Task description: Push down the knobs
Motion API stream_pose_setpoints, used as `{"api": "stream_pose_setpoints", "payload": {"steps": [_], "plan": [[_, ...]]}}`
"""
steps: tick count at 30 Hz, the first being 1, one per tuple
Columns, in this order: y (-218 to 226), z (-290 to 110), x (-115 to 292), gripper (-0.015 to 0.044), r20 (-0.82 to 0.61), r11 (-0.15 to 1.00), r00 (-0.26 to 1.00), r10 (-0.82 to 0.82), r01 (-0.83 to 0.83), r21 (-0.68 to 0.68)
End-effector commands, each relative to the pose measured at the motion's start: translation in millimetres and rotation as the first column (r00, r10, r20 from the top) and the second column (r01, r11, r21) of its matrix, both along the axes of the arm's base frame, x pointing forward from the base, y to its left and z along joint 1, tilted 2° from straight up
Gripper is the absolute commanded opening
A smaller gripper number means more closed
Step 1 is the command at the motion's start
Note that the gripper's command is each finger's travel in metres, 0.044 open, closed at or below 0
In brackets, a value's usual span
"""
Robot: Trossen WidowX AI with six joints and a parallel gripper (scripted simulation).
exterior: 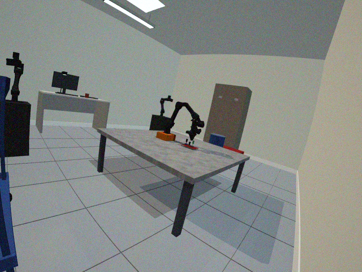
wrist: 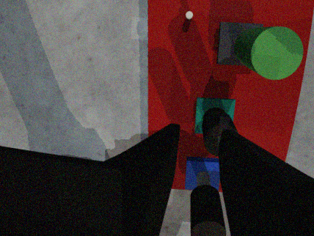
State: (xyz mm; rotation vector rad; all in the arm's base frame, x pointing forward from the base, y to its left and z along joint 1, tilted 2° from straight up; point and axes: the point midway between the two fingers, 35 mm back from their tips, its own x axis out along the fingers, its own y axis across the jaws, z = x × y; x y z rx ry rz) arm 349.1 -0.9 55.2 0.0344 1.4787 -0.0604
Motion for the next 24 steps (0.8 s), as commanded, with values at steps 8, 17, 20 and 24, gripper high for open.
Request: {"api": "stream_pose_setpoints", "payload": {"steps": [8,17,20,24], "plan": [[3.0,15.1,12.0,0.0000,0.027,0.950,0.950,0.312,-0.310,-0.039],[0.2,20.2,15.6,0.0000,-0.005,0.807,0.809,0.588,-0.586,-0.068],[-0.7,21.8,16.8,0.0000,-0.017,0.741,0.744,0.668,-0.667,-0.074],[-2.0,24.1,18.3,0.0000,-0.034,0.641,0.645,0.764,-0.763,-0.080]]}}
